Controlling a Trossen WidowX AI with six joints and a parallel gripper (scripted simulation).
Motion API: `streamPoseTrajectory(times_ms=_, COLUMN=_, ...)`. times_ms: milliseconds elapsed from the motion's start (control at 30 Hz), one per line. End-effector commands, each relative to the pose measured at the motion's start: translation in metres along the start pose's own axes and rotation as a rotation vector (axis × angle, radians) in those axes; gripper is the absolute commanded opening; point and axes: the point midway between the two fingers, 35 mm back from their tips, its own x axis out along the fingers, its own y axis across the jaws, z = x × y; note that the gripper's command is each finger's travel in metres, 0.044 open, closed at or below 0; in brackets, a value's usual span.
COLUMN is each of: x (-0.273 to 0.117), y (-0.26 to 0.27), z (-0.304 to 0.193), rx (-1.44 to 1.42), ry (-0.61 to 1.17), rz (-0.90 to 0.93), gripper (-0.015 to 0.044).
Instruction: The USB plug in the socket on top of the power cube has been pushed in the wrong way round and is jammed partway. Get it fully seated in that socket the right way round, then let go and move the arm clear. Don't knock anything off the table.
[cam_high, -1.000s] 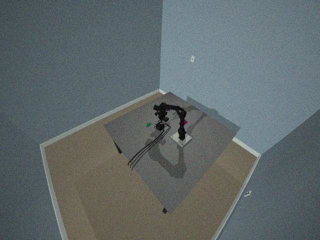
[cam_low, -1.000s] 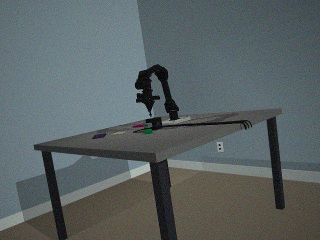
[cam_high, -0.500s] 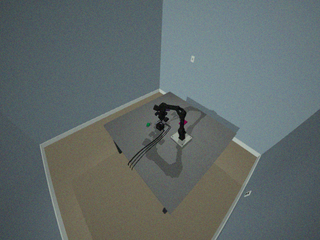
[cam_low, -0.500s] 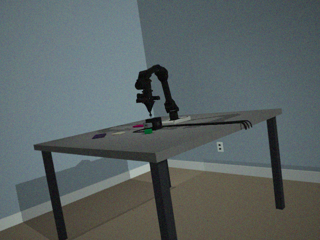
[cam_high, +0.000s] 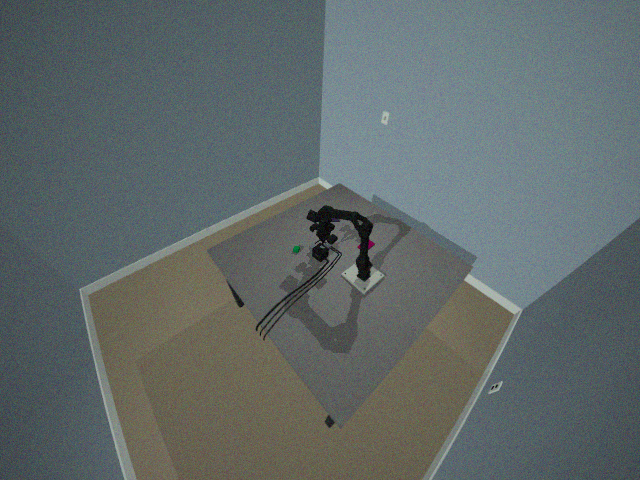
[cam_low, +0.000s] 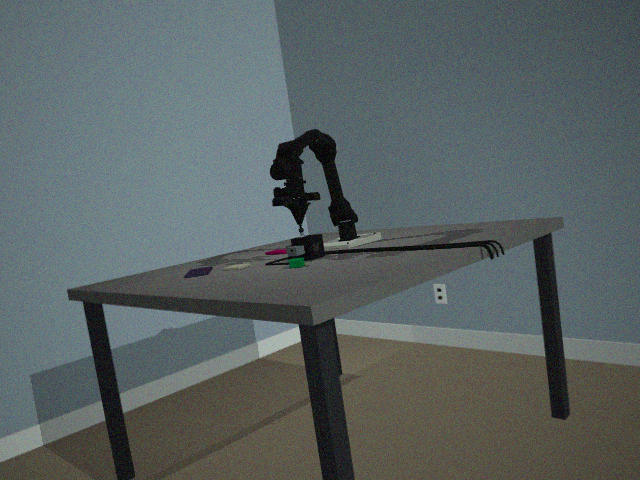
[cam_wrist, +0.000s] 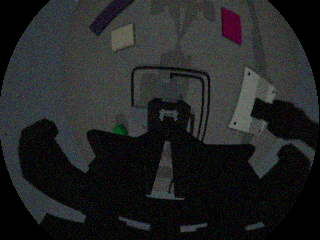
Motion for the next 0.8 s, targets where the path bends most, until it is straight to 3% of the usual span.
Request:
streamPoseTrajectory(times_ms=0, x=0.0011, y=0.0, z=0.0007, rx=-0.005, ry=-0.004, rz=-0.001, gripper=0.0)
streamPoseTrajectory(times_ms=767, x=0.0039, y=-0.0001, z=0.0006, rx=-0.005, ry=-0.004, rz=-0.001, gripper=0.0)
